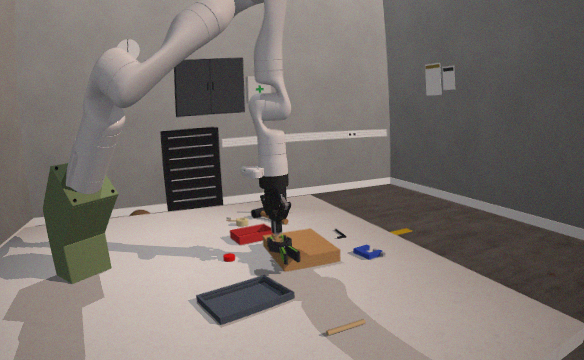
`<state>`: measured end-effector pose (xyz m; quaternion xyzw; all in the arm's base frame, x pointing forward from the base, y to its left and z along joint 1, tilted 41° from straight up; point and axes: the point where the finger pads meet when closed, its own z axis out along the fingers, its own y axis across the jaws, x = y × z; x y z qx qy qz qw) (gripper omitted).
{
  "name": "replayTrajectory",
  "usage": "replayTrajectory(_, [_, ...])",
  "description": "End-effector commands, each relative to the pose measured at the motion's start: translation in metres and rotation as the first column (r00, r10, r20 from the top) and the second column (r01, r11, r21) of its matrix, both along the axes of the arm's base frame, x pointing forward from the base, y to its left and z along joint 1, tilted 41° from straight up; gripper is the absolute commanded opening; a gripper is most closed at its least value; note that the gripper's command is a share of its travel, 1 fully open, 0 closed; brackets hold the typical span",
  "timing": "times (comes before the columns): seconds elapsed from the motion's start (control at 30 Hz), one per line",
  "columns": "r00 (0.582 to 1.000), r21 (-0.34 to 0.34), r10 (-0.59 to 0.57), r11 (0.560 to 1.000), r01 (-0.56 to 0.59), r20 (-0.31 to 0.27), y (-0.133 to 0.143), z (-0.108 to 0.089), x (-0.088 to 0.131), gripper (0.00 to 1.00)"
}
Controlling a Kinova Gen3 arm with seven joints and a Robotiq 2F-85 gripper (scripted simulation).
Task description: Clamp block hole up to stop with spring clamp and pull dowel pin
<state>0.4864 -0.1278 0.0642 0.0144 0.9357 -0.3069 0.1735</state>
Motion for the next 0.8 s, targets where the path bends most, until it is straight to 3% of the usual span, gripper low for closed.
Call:
replayTrajectory(0.0, [0.999, -0.013, 0.033, 0.999, -0.034, -0.03, 0.0009, 0.0003, -0.0007, 0.1])
replayTrajectory(0.77, [0.946, -0.078, 0.244, 0.961, -0.266, -0.214, 0.0013, 0.0004, -0.0008, 0.1])
